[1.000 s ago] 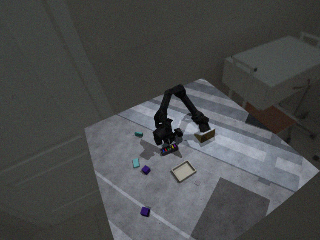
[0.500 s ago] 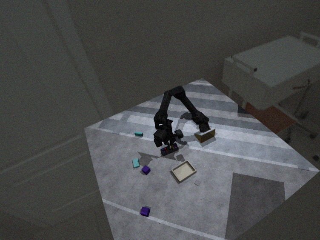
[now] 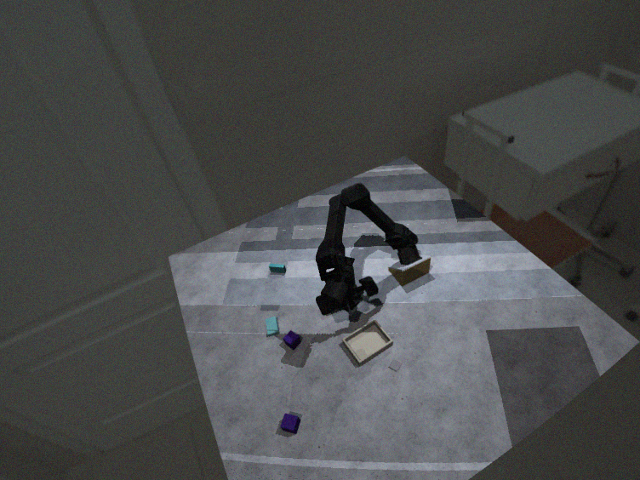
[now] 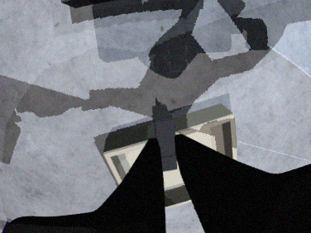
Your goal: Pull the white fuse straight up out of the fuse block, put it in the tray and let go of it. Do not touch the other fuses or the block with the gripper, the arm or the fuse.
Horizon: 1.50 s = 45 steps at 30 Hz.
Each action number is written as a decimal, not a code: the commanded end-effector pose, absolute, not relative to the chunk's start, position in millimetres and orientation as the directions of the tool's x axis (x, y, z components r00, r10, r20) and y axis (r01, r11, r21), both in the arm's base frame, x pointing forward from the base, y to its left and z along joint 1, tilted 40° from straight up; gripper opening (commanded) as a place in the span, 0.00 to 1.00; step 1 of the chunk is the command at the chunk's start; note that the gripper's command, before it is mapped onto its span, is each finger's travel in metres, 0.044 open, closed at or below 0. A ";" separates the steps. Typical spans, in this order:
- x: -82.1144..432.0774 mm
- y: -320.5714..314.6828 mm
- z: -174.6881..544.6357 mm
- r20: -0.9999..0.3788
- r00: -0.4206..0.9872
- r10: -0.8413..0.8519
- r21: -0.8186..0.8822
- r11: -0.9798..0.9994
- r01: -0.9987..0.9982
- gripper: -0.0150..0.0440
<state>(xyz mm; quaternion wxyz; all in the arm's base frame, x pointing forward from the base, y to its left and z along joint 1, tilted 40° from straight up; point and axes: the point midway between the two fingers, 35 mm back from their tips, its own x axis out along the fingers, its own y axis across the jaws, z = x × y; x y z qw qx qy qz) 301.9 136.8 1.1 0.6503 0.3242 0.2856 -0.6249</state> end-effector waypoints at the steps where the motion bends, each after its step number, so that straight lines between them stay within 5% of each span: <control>1: 299.4 152.4 -13.1 -0.778 0.049 -0.627 0.060 0.004 0.998 0.25; 14: 285.0 199.3 -60.2 -0.774 0.049 -0.632 0.062 0.001 0.998 0.25; 43: 287.1 173.7 -91.0 -0.773 0.050 -0.633 0.063 0.001 0.998 0.25; 45: 287.2 176.6 -88.8 -0.776 0.047 -0.628 0.064 -0.004 0.998 0.34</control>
